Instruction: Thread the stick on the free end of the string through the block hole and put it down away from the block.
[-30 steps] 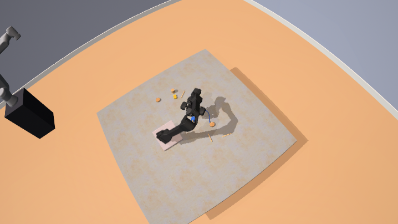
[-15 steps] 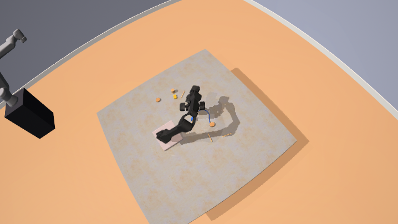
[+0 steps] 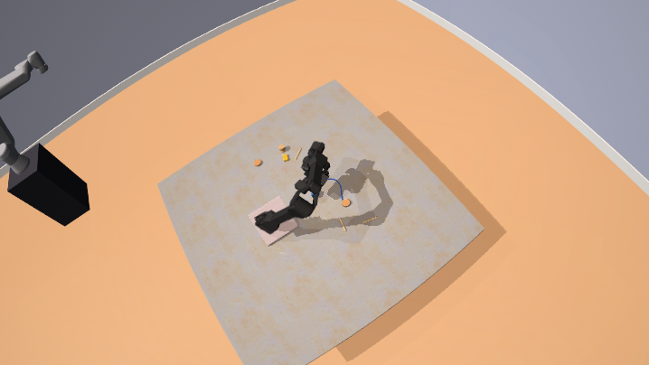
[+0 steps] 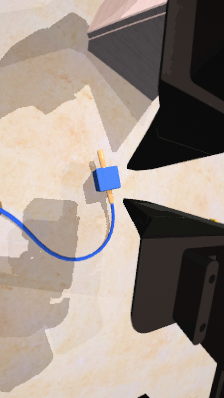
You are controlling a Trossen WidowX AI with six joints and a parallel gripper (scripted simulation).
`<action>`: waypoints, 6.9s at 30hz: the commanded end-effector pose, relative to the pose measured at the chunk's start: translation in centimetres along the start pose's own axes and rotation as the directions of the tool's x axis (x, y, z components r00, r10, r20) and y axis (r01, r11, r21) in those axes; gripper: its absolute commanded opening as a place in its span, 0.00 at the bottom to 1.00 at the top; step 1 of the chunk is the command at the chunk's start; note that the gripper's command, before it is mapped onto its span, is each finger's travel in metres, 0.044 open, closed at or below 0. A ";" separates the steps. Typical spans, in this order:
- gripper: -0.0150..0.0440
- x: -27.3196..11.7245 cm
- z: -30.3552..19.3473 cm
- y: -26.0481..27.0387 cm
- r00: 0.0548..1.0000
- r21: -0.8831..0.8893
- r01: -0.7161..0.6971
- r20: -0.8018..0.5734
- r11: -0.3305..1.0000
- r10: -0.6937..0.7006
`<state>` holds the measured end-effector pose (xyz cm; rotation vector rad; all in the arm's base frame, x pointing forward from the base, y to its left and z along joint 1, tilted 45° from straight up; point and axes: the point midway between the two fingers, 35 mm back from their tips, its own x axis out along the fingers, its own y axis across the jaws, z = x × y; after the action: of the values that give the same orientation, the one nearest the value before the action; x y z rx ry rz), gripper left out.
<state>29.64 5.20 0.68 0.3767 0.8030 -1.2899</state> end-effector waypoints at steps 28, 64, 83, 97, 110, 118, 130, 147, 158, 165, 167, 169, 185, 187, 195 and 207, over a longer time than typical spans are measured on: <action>0.47 -0.1 1.1 -3.6 1.000 -0.937 -0.002 -0.002 -0.349 -0.001; 0.47 4.0 1.1 -3.3 1.000 -0.937 -0.003 -0.004 -0.349 0.001; 0.47 7.1 1.2 -3.5 1.000 -0.937 0.000 0.000 -0.349 0.000; 0.38 7.9 1.2 -3.6 1.000 -0.939 -0.004 -0.004 -0.345 0.000; 0.25 7.9 1.1 -3.6 1.000 -0.942 -0.004 -0.008 -0.337 0.012; 0.25 8.1 1.1 -3.7 0.998 -0.951 0.003 -0.015 -0.308 0.056; 0.25 8.0 1.4 -5.0 0.998 -0.951 0.007 -0.011 -0.309 0.057; 0.25 8.1 2.2 -7.1 0.998 -0.951 0.005 -0.012 -0.310 0.055; 0.25 8.1 2.6 -8.4 0.998 -0.951 0.003 -0.014 -0.310 0.054; 0.43 8.1 2.6 -8.4 0.999 -0.951 0.002 -0.014 -0.310 0.052; 0.52 8.1 2.6 -8.4 0.999 -0.951 0.002 -0.014 -0.310 0.052; 0.61 7.1 2.6 -8.2 0.998 -0.950 0.000 -0.018 -0.311 0.054; 0.79 0.6 2.6 -8.3 0.999 -0.949 0.004 -0.013 -0.315 0.053; 0.88 0.6 2.6 -8.3 0.999 -0.949 0.004 -0.013 -0.315 0.053; 1.00 -1.4 2.6 -8.3 0.999 -0.949 0.004 -0.013 -0.314 0.051; 1.00 -1.1 2.6 -8.3 0.999 -0.948 0.008 -0.008 -0.317 0.051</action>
<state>22.52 2.02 4.74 -1.1265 1.5657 -0.0854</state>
